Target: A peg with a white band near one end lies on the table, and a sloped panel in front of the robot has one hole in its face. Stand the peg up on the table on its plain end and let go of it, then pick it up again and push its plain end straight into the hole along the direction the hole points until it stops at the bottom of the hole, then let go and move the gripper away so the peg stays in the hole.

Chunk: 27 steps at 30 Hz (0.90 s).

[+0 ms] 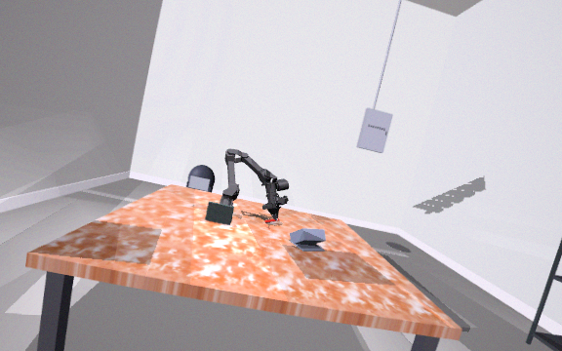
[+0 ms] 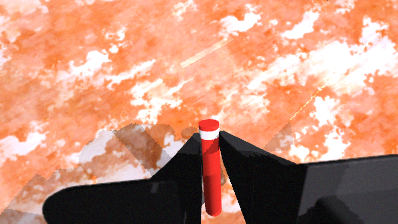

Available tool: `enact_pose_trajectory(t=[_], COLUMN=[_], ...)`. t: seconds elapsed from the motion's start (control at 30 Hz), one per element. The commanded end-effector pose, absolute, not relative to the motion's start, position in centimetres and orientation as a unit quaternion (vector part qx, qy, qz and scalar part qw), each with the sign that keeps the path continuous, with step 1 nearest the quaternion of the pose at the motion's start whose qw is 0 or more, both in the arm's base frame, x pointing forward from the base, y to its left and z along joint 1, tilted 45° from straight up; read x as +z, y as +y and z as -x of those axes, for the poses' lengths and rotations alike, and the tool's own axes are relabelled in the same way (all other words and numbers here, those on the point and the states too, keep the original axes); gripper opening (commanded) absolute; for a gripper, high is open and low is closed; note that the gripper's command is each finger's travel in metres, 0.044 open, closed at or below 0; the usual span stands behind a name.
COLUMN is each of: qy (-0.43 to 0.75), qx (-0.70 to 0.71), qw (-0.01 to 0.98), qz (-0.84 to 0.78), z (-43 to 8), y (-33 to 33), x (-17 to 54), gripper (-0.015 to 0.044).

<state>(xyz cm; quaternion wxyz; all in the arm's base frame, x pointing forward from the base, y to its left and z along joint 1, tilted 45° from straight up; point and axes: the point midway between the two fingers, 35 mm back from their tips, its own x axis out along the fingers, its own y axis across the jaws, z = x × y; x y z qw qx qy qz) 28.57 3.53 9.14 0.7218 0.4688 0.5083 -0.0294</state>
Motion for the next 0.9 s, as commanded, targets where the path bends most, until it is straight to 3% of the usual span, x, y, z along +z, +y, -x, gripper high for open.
enact_pose_trajectory(t=[0.0,0.87], qy=[0.497,0.412], qx=[-0.039,-0.091], qw=[0.729,0.780], qz=[-0.469,-0.462], z=[-28.2,-26.8], y=[3.5,3.6], x=[9.2,10.2], gripper=[0.0049,0.0049])
